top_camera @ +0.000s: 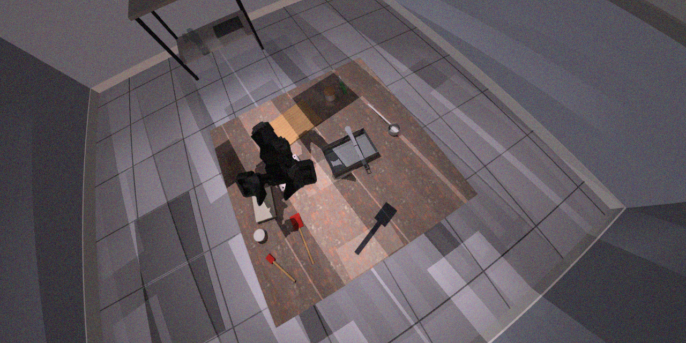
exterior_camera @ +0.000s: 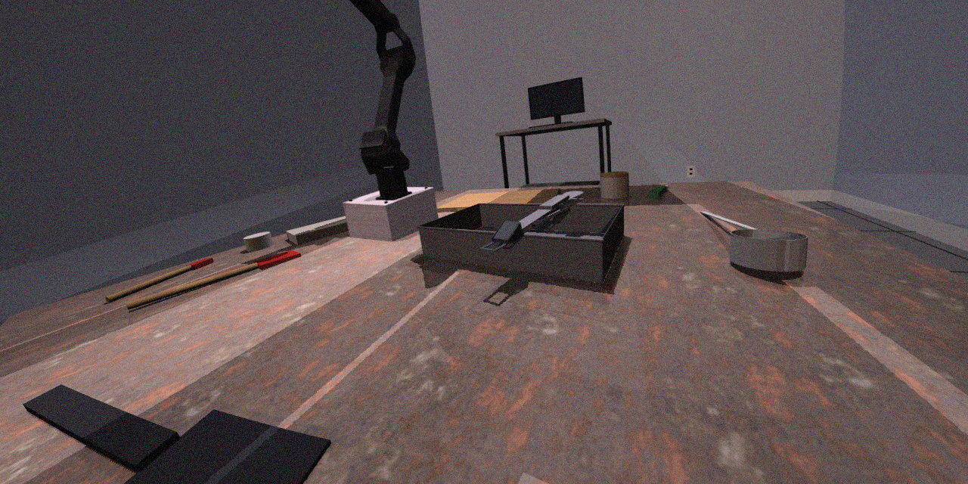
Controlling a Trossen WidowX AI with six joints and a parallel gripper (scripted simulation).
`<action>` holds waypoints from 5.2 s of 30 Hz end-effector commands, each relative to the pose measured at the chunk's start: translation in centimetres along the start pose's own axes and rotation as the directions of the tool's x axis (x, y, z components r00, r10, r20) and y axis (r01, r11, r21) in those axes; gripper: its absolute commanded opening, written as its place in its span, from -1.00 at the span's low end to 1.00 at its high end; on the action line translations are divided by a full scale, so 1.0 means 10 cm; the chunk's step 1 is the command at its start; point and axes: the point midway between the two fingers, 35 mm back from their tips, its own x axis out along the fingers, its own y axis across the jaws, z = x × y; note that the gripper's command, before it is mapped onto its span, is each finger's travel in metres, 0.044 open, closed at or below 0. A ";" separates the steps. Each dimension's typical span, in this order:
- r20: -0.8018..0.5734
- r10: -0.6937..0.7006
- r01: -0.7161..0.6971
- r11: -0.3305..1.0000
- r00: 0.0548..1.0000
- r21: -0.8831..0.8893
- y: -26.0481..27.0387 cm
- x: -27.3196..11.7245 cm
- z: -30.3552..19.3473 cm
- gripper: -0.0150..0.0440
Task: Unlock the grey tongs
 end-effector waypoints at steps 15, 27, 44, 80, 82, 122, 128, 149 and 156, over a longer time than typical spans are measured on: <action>-0.360 0.589 -0.279 0.727 0.724 0.627 2.04 -0.93 -1.46 0.39; -0.492 0.838 -0.065 0.518 0.235 0.853 3.10 -2.65 -2.06 0.39; -0.570 0.659 0.246 0.733 -0.492 0.635 2.95 -5.47 -2.45 0.39; -0.585 0.551 0.237 0.816 -0.595 0.527 2.92 -6.02 -2.65 0.39; -0.585 0.551 0.237 0.816 -0.595 0.527 2.94 -6.04 -2.67 0.39; -0.589 0.550 0.240 0.818 -0.593 0.522 3.18 -6.36 -2.99 0.03; -0.589 0.550 0.240 0.818 -0.593 0.522 3.18 -6.36 -2.99 -0.30; -0.584 0.552 0.238 0.815 -0.595 0.528 3.13 -5.87 -2.39 -1.00; -0.584 0.552 0.238 0.815 -0.595 0.528 3.13 -5.87 -2.39 -1.00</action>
